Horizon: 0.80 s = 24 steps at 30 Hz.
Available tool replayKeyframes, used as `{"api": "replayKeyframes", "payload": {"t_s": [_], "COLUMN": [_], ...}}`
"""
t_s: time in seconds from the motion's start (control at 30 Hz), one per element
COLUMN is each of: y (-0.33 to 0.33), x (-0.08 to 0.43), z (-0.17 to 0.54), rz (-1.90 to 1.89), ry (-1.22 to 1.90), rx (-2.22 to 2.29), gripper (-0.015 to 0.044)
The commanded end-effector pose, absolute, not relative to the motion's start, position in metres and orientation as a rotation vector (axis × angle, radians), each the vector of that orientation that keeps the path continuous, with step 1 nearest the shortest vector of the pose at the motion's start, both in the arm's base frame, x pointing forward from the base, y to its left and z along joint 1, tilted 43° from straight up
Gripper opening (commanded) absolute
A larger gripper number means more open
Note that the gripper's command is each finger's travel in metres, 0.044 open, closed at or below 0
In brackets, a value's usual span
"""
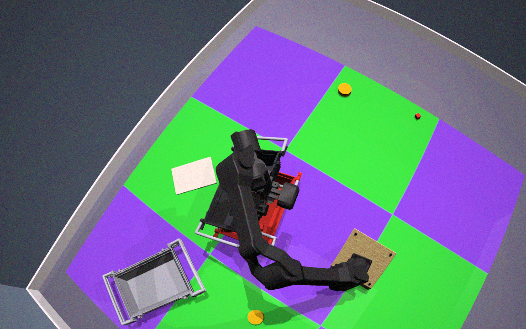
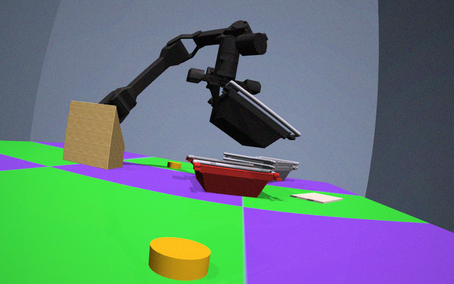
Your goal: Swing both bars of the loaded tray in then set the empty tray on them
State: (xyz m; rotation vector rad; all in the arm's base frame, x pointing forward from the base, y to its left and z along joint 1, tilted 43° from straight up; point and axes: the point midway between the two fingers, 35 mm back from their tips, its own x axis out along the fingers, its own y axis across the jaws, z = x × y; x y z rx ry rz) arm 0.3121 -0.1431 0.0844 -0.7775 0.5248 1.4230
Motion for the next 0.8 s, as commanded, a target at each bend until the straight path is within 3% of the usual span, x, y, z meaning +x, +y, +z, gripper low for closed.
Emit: {"api": "replayKeyframes", "payload": {"t_s": [0.0, 0.77], "y": [-0.147, -0.135], "x": [0.312, 0.315], "z": [0.087, 0.074], "rz": [1.404, 1.404], "ry": [0.517, 0.517], "rx": [-0.784, -0.784], "gripper": [0.0000, 0.0000]}}
